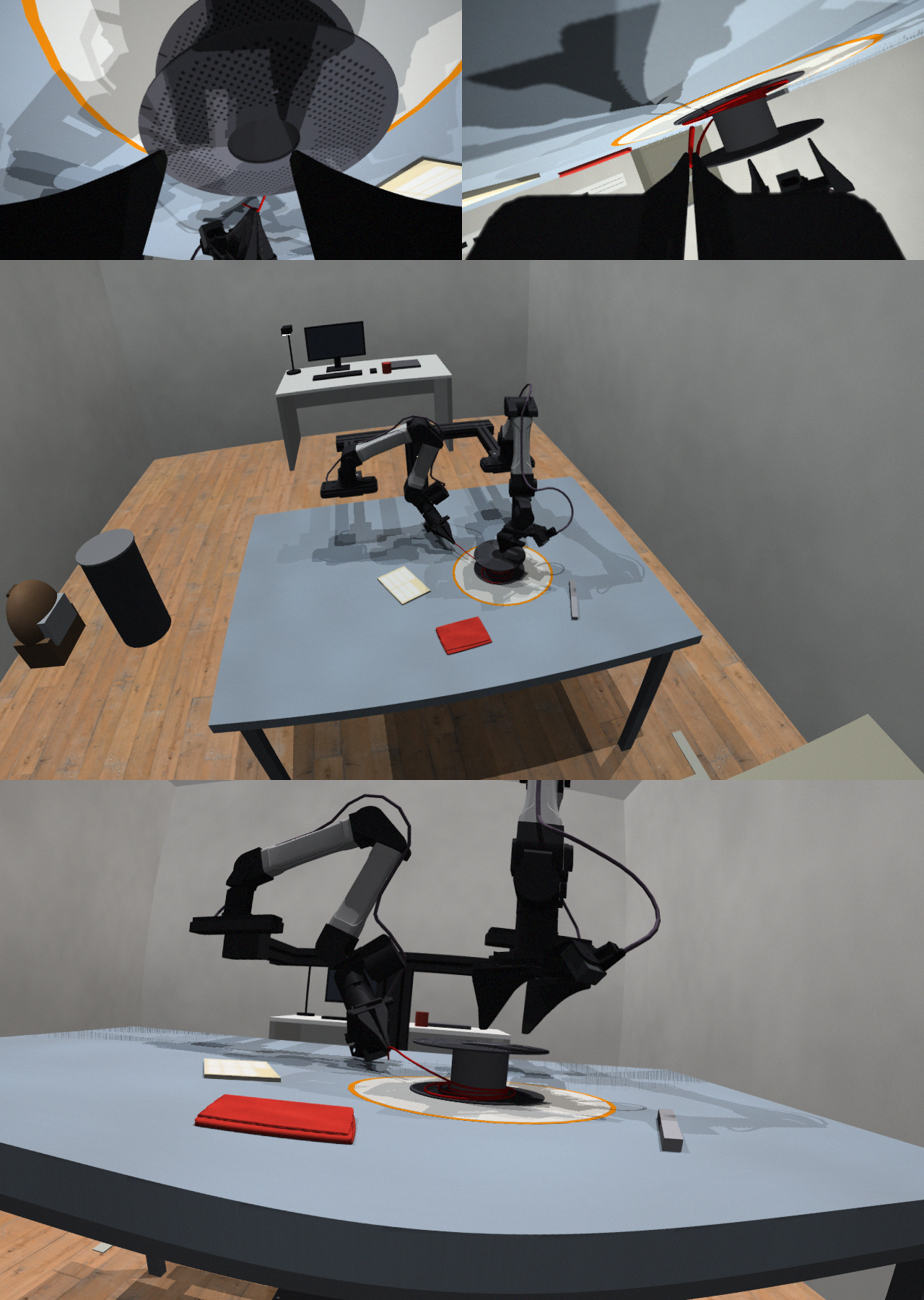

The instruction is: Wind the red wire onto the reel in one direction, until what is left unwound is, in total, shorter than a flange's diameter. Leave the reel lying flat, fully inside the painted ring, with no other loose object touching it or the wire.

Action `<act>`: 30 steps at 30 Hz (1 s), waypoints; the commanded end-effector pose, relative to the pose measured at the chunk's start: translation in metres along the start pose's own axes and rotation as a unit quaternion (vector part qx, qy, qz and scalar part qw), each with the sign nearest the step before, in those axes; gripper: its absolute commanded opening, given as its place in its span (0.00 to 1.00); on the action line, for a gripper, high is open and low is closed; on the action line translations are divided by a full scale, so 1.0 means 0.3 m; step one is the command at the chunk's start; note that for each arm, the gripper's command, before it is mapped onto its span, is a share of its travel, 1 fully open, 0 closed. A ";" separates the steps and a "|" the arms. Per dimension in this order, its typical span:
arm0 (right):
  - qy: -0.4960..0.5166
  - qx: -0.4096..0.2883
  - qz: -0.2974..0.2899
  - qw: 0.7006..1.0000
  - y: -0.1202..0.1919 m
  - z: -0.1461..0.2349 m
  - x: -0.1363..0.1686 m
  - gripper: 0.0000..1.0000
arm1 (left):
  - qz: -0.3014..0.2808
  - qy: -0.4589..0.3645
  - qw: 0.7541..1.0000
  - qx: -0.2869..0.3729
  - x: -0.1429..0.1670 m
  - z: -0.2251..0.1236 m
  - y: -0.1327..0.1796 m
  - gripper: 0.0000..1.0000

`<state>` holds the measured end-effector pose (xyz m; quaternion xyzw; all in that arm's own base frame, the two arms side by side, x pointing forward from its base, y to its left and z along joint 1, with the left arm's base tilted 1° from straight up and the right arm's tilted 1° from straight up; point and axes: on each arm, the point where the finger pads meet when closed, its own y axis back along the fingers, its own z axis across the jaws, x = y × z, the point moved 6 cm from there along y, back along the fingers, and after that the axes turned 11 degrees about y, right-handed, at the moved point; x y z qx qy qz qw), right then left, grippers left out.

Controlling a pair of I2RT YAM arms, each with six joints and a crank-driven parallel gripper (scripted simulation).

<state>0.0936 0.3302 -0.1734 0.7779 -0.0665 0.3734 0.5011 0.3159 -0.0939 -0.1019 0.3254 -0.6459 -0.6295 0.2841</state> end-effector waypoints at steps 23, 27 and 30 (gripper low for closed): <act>0.007 0.003 -0.006 1.000 -0.024 0.024 -0.062 0.00 | -0.020 -0.726 0.686 0.026 -0.026 -0.230 -0.001 0.93; 0.007 0.003 -0.006 1.000 -0.027 0.027 -0.066 0.00 | -0.019 -0.786 0.617 0.024 -0.021 -0.239 -0.002 0.93; 0.007 0.003 -0.006 1.000 -0.030 0.028 -0.069 0.00 | -0.010 -0.846 0.532 0.019 -0.022 -0.244 -0.002 0.93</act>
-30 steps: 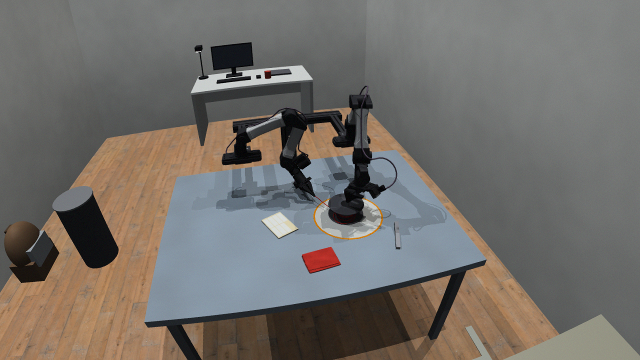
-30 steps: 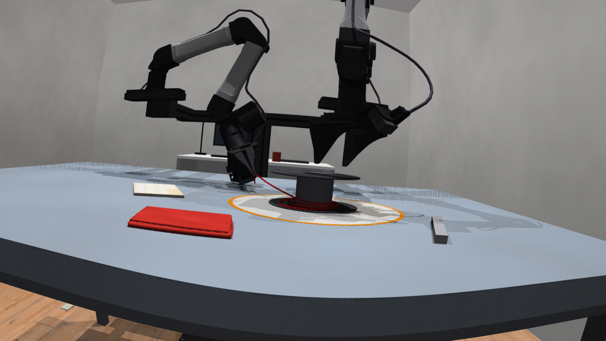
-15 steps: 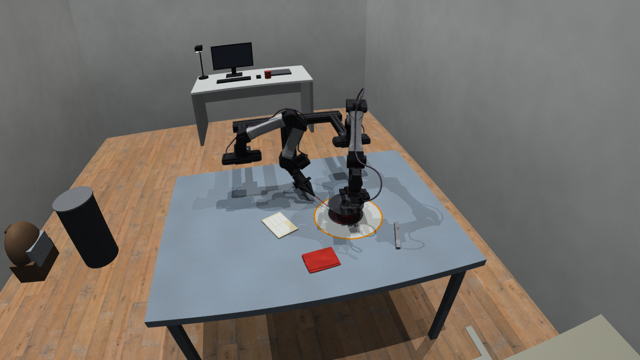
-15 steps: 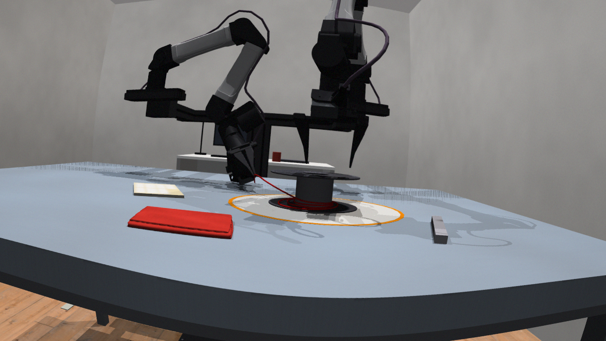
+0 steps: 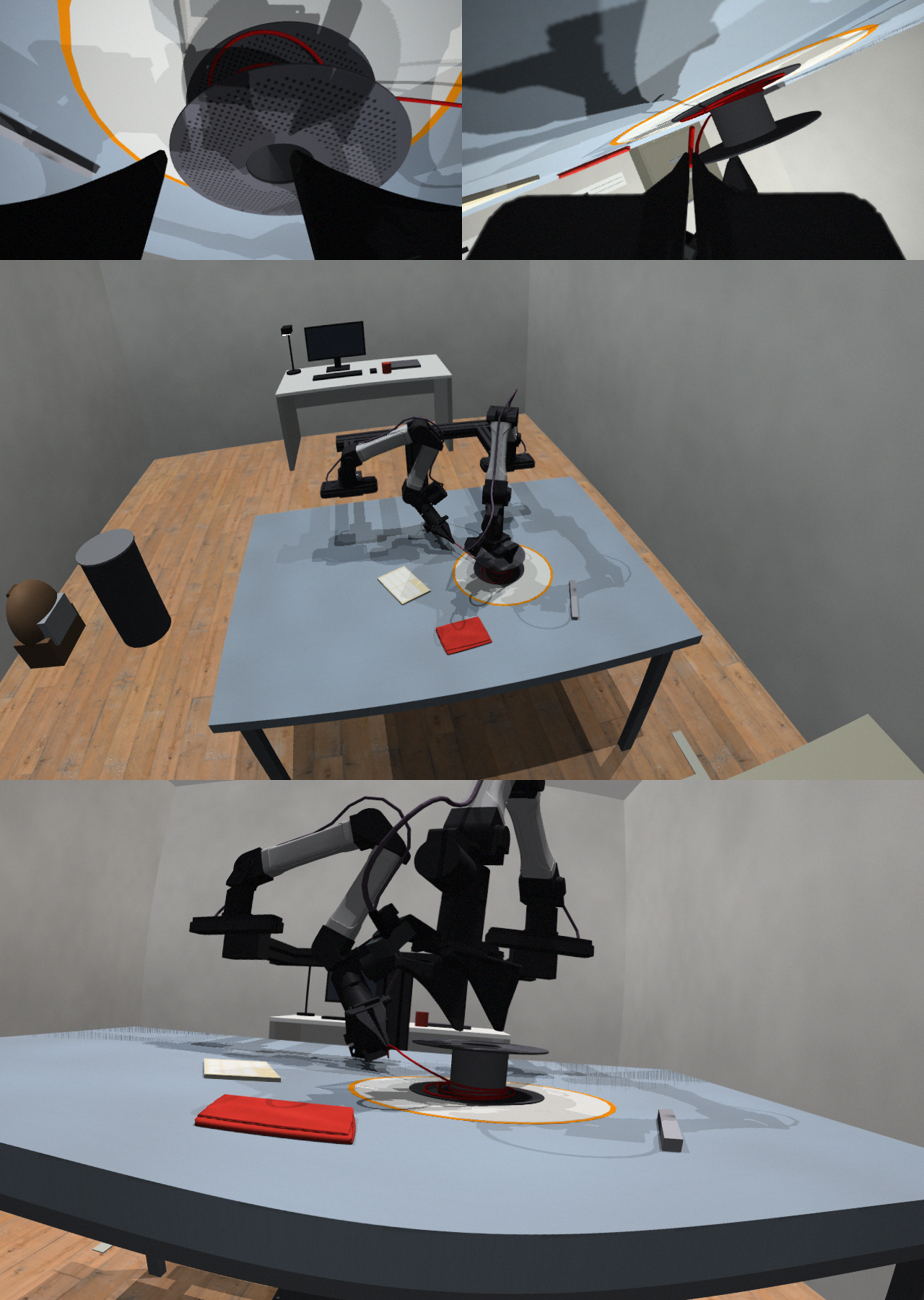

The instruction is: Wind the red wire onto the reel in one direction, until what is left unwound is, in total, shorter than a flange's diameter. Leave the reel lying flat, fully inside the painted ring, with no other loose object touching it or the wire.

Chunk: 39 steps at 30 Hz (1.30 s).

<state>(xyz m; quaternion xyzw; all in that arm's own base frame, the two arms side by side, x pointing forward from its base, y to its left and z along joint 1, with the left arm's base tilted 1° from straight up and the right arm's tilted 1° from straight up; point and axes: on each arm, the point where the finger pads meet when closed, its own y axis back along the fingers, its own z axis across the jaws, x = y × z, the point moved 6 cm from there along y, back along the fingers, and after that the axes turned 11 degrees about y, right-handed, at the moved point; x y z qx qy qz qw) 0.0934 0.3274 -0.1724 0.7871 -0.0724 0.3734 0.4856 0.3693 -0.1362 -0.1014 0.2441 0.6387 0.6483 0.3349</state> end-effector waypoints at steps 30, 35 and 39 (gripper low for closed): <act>0.012 -0.011 -0.015 1.000 -0.065 0.042 -0.096 0.00 | 0.043 -0.352 0.934 0.044 -0.047 0.021 -0.023 0.93; 0.012 -0.011 -0.015 1.000 -0.065 0.043 -0.096 0.00 | 0.043 -0.352 0.934 0.044 -0.047 0.019 -0.069 0.93; 0.012 -0.011 -0.015 1.000 -0.065 0.043 -0.096 0.00 | 0.043 -0.352 0.934 0.044 -0.052 0.018 -0.124 0.93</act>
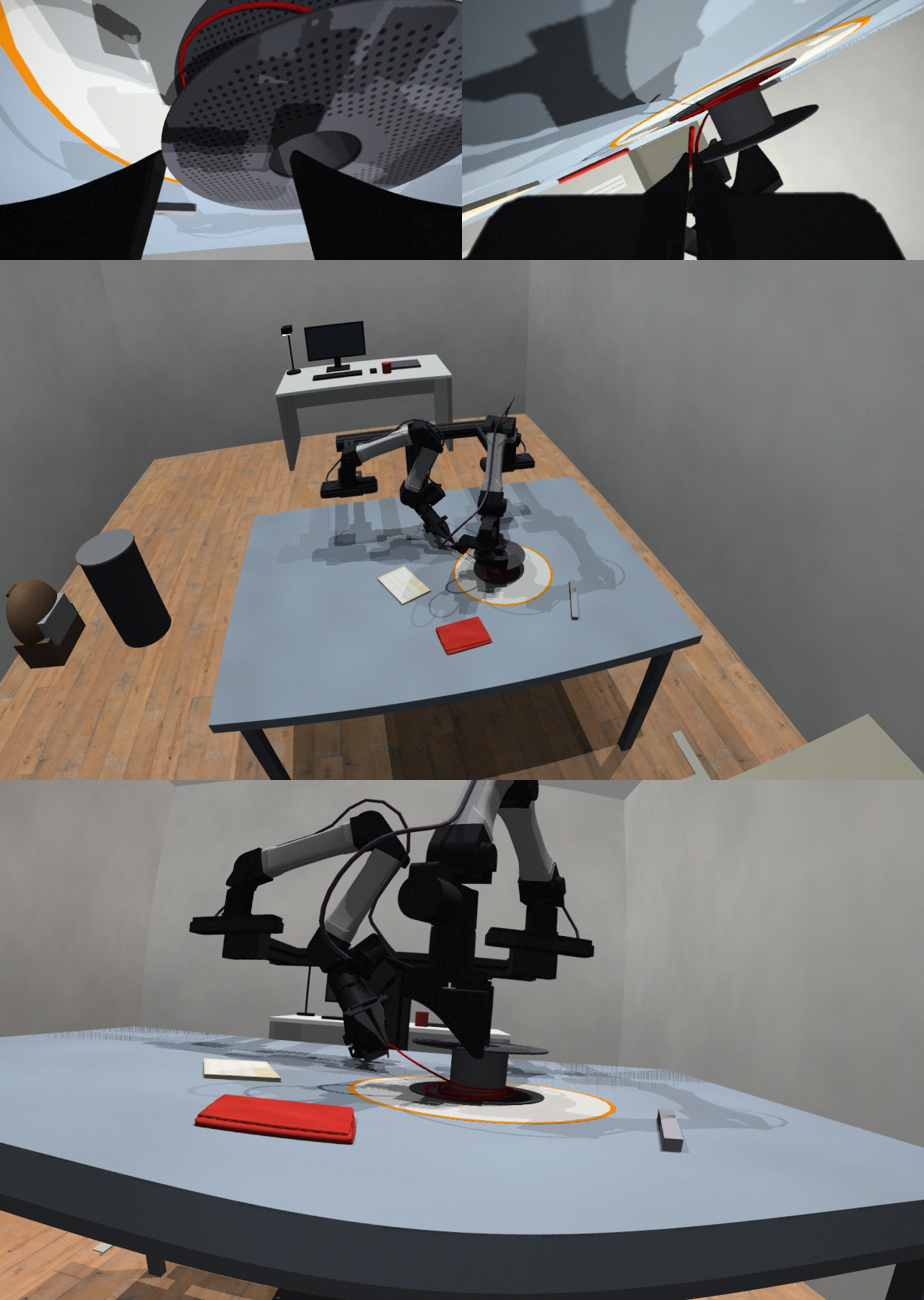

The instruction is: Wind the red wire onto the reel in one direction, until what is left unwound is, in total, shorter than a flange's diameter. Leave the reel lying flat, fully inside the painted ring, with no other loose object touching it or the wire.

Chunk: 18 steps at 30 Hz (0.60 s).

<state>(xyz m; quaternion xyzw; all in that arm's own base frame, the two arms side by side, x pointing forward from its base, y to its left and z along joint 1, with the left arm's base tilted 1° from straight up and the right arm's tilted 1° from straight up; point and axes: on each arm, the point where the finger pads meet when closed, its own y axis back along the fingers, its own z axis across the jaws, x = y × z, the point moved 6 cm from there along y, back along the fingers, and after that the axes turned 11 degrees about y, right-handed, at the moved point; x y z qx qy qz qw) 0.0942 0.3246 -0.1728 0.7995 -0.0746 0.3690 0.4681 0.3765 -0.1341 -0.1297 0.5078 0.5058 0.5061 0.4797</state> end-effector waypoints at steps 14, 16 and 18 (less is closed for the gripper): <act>0.027 -0.036 -0.016 0.999 -0.066 0.034 -0.095 0.00 | -0.010 -0.009 1.000 -0.019 -0.051 0.054 0.015 0.91; 0.027 -0.036 -0.017 0.999 -0.065 0.034 -0.095 0.00 | -0.010 -0.009 1.000 -0.019 -0.051 0.054 0.015 0.88; 0.028 -0.036 -0.017 0.999 -0.065 0.034 -0.095 0.00 | -0.010 -0.009 1.000 -0.019 -0.051 0.054 0.015 0.84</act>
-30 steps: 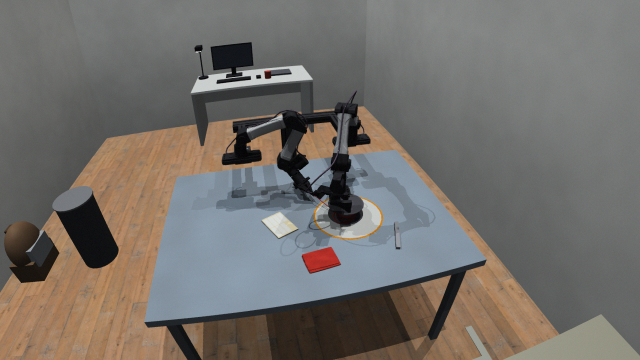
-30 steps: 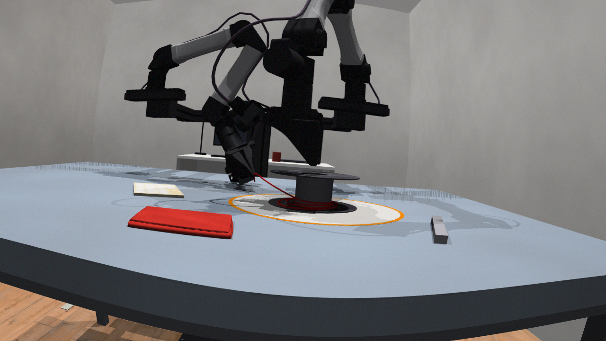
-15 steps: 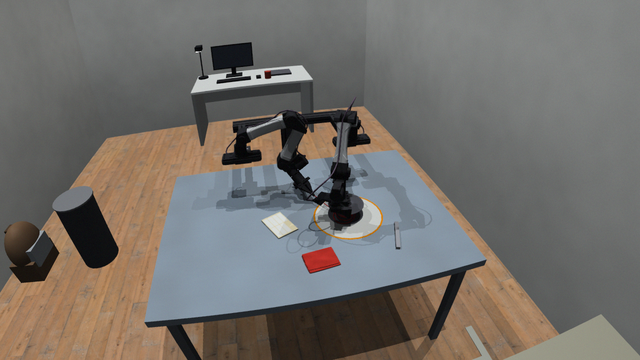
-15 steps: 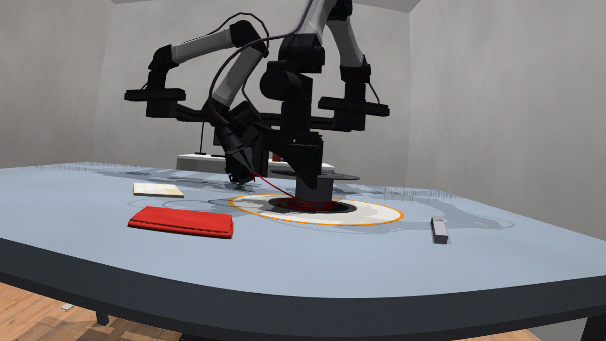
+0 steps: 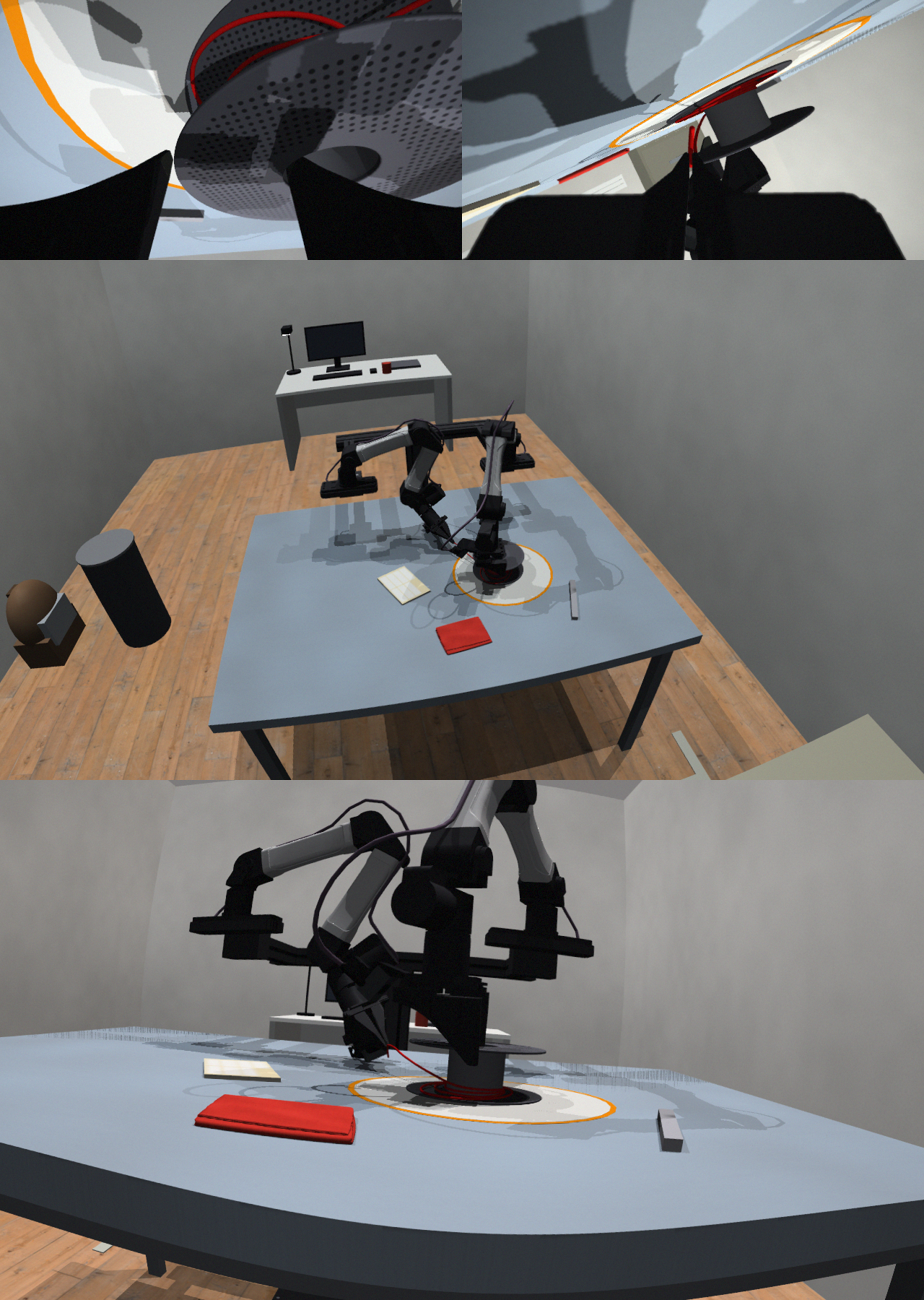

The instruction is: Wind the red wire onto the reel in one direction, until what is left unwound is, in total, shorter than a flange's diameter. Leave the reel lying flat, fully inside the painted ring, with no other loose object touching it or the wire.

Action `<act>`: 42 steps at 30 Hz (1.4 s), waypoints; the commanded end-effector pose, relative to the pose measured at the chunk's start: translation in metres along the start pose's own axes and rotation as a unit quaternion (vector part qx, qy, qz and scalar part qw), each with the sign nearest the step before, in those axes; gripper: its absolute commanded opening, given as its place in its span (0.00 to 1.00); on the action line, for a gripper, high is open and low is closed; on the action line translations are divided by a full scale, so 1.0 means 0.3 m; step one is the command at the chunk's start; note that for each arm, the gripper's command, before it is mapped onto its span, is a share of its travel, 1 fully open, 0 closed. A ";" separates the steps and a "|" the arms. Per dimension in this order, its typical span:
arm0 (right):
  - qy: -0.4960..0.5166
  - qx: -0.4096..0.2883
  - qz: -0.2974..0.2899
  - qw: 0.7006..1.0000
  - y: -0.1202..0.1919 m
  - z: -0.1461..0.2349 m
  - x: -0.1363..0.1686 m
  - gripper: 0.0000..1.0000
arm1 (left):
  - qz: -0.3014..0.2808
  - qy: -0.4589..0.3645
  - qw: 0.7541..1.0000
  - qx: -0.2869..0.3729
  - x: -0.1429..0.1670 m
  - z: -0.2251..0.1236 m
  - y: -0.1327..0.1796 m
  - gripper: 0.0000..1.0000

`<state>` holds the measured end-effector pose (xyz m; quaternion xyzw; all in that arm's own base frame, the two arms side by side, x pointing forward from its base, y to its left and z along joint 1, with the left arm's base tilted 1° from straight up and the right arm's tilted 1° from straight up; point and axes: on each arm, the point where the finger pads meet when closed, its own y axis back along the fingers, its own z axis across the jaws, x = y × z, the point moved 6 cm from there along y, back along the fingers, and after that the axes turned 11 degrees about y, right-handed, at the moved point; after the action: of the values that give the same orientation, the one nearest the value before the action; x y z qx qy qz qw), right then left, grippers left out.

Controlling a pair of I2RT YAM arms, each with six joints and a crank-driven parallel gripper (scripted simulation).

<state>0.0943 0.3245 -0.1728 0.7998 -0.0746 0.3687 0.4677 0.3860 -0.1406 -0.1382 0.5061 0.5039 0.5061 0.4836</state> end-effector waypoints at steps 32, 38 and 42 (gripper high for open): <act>-0.049 -0.007 0.050 0.997 -0.209 0.007 0.004 0.00 | -0.015 0.355 0.935 -0.005 0.226 0.022 0.014 0.66; -0.117 0.057 0.053 0.990 -0.321 -0.012 0.150 0.00 | -0.026 0.516 0.856 0.020 0.346 -0.096 0.003 0.66; -0.128 0.078 0.017 0.989 -0.352 0.009 0.166 0.00 | -0.025 0.607 0.794 0.021 0.334 -0.200 -0.002 0.66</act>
<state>0.1689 0.4024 -0.1841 0.8888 -0.1356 0.2743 0.3412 0.3458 -0.0291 -0.1370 0.1788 0.7090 0.6678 0.1394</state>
